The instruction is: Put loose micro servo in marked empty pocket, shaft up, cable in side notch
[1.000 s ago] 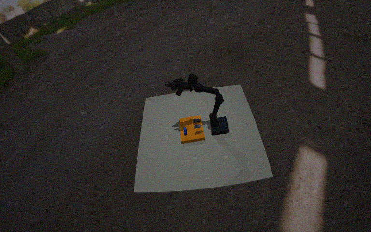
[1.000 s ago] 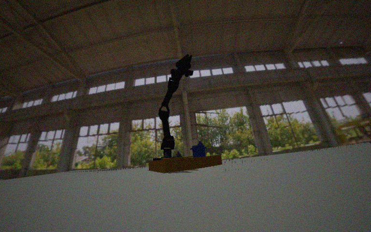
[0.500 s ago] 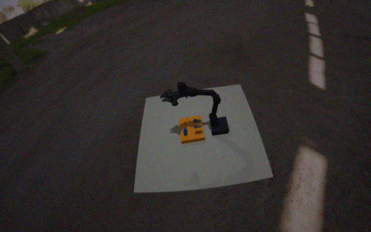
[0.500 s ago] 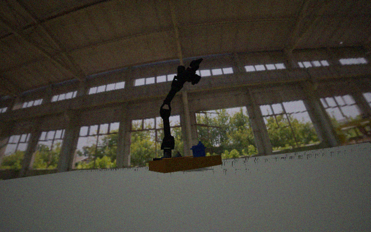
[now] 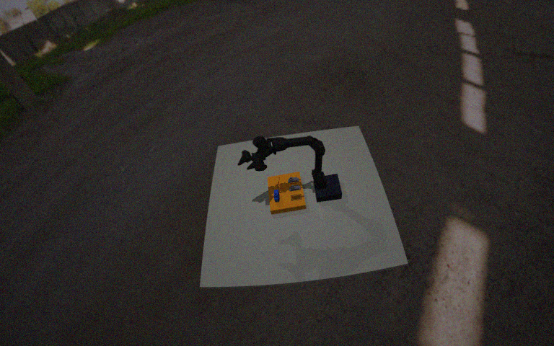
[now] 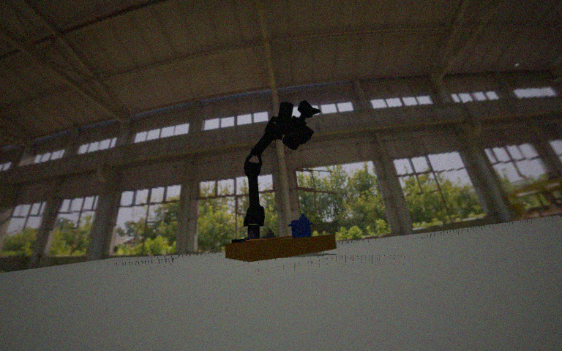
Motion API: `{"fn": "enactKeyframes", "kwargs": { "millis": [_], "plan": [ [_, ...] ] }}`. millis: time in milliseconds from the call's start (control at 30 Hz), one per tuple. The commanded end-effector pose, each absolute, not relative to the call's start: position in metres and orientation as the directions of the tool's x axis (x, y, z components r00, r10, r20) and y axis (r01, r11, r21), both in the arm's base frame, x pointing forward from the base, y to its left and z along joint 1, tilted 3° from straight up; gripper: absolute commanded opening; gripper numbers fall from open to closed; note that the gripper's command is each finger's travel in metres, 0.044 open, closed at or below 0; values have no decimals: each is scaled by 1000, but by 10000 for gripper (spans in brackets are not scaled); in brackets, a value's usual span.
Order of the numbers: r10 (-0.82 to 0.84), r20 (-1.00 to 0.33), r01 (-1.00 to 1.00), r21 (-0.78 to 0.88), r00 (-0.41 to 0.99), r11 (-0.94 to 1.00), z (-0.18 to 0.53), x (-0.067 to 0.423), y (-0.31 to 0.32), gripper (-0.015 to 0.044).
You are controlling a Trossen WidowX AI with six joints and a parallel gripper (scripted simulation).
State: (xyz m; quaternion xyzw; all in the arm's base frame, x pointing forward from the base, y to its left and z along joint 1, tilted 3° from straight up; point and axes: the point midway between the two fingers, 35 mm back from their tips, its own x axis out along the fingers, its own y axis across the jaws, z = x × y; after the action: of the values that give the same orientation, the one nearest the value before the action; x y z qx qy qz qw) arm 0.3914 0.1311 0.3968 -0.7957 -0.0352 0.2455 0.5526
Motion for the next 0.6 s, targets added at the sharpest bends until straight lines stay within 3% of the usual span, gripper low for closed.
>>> {"fn": "enactKeyframes", "kwargs": {
  "millis": [0, 567],
  "plan": [
    [303, -488, -371, -851, 818, -372, 353, 394, 133, 440],
    [178, -859, -809, -511, 479, -289, 219, 361, 120, 440]
  ]
}}
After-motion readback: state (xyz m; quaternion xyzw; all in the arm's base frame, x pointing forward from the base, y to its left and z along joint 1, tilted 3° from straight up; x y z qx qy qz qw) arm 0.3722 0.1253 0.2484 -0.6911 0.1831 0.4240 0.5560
